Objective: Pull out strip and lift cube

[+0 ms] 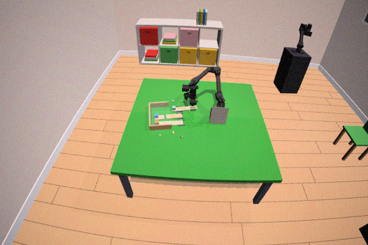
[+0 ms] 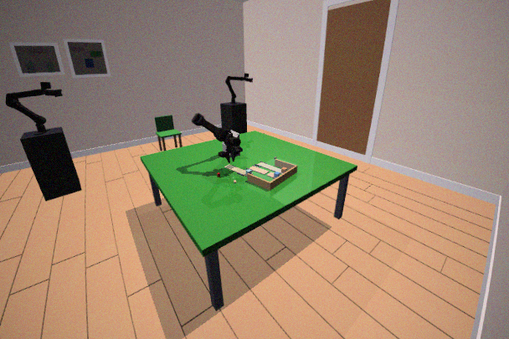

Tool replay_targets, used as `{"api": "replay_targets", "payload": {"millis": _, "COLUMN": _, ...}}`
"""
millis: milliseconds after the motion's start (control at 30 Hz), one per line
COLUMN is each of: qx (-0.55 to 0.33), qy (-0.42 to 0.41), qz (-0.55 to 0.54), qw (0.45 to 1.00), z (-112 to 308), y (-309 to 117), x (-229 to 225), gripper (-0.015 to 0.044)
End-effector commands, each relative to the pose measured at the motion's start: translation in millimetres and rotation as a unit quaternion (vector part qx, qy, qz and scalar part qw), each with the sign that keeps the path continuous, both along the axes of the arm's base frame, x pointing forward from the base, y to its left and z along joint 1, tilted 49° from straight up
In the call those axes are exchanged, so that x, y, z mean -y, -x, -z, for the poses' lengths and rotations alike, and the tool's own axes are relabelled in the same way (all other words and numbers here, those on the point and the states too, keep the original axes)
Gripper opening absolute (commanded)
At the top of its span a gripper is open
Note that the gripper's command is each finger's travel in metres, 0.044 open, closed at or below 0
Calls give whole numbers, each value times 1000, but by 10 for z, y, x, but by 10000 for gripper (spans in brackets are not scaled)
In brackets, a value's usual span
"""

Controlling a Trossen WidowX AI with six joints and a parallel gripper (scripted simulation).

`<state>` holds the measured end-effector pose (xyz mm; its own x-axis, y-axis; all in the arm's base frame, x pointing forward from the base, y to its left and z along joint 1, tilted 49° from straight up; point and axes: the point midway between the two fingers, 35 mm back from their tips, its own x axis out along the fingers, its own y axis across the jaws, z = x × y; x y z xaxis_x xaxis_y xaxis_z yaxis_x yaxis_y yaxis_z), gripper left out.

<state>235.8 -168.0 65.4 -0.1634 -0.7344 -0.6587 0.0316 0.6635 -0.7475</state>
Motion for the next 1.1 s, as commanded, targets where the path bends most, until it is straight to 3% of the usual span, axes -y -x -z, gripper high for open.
{"api": "replay_targets", "payload": {"millis": 0, "qx": 9, "qy": 3, "qz": 8, "qw": 1000, "z": 15, "y": -155, "x": -2, "gripper": 262}}
{"api": "replay_targets", "payload": {"millis": 233, "qx": 10, "qy": 3, "qz": 8, "qw": 1000, "z": 37, "y": -402, "x": -6, "gripper": 440}}
{"api": "replay_targets", "payload": {"millis": 1067, "qx": 12, "qy": 3, "qz": 8, "qw": 1000, "z": 105, "y": -1290, "x": -18, "gripper": 440}}
